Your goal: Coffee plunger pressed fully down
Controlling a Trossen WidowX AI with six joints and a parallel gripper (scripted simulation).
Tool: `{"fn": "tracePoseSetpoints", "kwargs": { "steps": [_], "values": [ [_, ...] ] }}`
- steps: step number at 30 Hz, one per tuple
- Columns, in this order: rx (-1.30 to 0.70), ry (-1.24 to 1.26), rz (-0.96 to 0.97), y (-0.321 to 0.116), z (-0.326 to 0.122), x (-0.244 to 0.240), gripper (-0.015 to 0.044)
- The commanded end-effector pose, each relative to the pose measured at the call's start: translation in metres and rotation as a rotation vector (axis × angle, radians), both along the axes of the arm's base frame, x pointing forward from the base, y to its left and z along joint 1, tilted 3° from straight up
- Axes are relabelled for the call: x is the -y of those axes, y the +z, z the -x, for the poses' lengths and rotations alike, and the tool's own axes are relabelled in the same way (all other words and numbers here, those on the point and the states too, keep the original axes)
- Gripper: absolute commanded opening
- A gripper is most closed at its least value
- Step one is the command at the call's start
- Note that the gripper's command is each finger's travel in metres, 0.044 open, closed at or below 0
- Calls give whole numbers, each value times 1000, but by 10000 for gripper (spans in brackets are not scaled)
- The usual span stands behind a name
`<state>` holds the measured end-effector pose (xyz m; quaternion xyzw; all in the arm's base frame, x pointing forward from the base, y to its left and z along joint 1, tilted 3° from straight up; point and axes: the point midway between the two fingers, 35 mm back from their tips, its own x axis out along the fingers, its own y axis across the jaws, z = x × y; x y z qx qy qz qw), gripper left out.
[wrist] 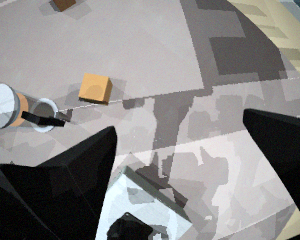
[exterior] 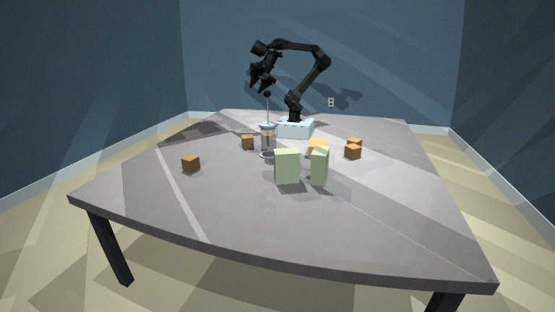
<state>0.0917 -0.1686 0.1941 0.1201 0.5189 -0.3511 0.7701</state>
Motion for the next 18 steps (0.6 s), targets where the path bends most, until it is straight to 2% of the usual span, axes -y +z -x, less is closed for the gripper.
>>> {"fn": "tracePoseSetpoints", "kwargs": {
  "steps": [1, 11, 15, 18],
  "values": [
    [112, 150, 75, 19, -46, -8, 440],
    [437, 487, 109, 65, -142, -79, 440],
    [573, 616, 72, 86, -163, -122, 440],
    [596, 637, 63, 88, -166, -130, 440]
  ]
}}
